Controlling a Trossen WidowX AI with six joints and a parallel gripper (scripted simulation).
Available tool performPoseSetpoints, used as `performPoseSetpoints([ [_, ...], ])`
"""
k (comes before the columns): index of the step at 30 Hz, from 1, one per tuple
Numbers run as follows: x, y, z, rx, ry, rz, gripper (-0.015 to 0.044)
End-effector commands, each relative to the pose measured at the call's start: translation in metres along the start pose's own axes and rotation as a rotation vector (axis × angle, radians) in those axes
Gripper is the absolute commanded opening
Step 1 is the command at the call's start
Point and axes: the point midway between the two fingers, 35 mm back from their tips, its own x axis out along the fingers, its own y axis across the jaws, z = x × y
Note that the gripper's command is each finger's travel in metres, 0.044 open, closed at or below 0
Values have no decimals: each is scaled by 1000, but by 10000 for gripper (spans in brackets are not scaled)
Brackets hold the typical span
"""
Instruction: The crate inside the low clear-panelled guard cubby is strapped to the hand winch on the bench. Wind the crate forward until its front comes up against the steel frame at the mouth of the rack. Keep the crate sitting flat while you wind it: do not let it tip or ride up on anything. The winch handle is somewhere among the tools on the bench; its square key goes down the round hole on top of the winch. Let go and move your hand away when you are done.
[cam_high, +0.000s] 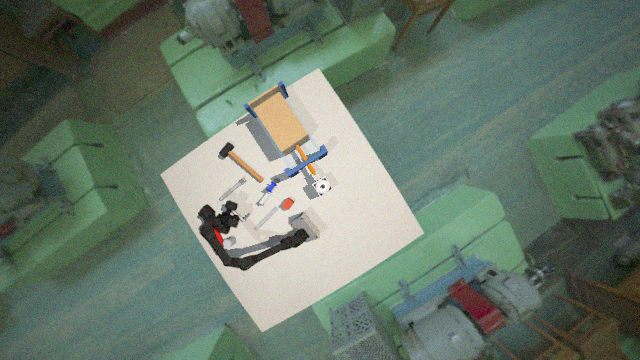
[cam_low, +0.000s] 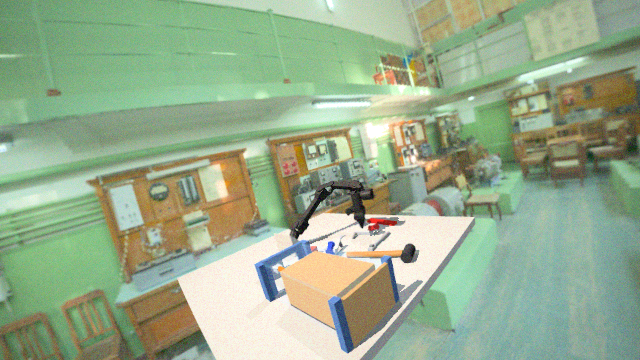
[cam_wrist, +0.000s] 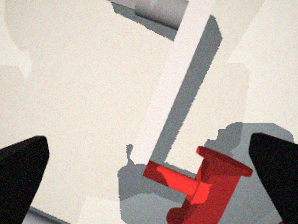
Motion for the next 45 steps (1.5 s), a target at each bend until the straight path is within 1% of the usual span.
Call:
performPoseSetpoints([
  [1, 1, 0, 0, -100, 1, -2, 440],
  [45, 9, -2, 1, -1225, 1, -1, 440],
])
